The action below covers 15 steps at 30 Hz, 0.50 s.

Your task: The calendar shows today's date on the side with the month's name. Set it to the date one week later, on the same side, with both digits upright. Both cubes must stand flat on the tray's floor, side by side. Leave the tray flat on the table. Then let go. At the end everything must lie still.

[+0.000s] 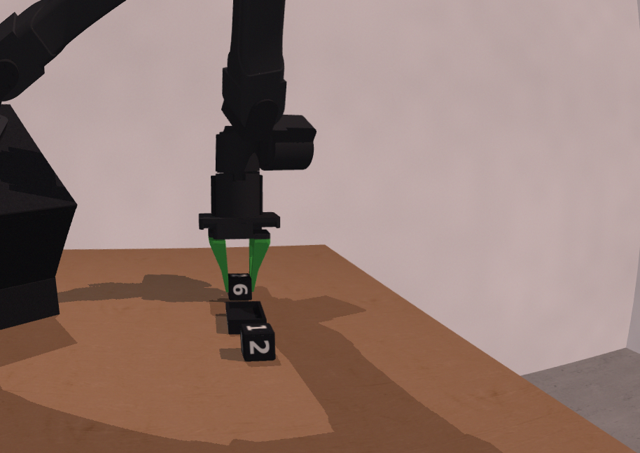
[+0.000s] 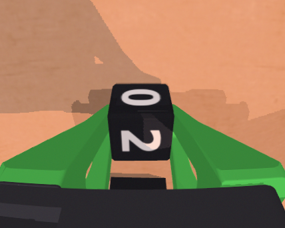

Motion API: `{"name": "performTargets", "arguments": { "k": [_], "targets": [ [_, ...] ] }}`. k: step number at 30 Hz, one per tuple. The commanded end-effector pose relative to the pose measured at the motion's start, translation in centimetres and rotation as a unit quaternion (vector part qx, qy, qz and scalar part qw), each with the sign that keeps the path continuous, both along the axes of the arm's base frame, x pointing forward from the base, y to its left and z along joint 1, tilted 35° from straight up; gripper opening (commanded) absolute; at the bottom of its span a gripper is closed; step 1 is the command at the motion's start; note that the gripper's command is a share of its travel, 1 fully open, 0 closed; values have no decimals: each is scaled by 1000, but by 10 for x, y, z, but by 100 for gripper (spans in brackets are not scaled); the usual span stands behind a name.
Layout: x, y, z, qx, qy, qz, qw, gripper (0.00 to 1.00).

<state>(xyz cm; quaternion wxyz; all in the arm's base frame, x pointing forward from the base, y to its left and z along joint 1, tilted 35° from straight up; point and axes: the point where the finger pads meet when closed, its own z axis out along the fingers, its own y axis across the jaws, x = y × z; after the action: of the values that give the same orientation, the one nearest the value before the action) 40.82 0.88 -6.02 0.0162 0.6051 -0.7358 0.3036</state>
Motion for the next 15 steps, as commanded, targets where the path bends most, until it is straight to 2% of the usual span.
{"name": "performTargets", "arguments": {
  "k": [1,15],
  "targets": [
    [5,14,5,8,-5,12,1000,26],
    [-7,13,-5,4,9,13,1000,26]
  ]
}}
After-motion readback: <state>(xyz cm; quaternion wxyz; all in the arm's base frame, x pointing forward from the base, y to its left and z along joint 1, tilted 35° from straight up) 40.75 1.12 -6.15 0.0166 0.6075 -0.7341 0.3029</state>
